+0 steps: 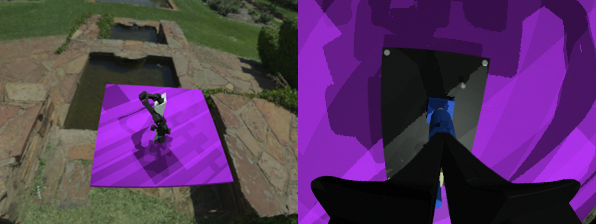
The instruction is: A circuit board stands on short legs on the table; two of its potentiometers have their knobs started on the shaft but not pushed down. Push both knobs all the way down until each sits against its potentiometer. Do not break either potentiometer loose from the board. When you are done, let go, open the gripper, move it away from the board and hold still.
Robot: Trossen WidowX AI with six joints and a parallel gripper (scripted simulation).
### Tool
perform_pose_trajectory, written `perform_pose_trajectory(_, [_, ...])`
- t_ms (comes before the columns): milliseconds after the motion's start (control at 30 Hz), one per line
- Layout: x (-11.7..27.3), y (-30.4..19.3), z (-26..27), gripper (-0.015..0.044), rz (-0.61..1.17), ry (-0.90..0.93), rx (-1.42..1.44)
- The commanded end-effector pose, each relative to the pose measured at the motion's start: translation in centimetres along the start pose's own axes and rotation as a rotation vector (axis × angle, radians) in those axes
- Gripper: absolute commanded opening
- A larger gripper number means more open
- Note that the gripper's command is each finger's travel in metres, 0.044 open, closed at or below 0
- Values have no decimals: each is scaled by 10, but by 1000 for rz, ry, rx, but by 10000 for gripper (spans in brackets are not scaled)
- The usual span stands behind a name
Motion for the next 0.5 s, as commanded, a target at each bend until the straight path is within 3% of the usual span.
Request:
perform_pose_trajectory(0, [-19,3,-2,0,24,-3,-29])
perform_pose_trajectory(467, [-21,3,-2,0,24,-3,-29])
Point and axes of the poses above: the point midway between the two fingers, 35 mm back from their tips, its own x axis back along the fingers, its own z axis across the jaws, y = z × x, the point moved 7 cm from there along x, back along the fingers, and after that the axes turned 4 degrees about -x, right-handed, at the moved point
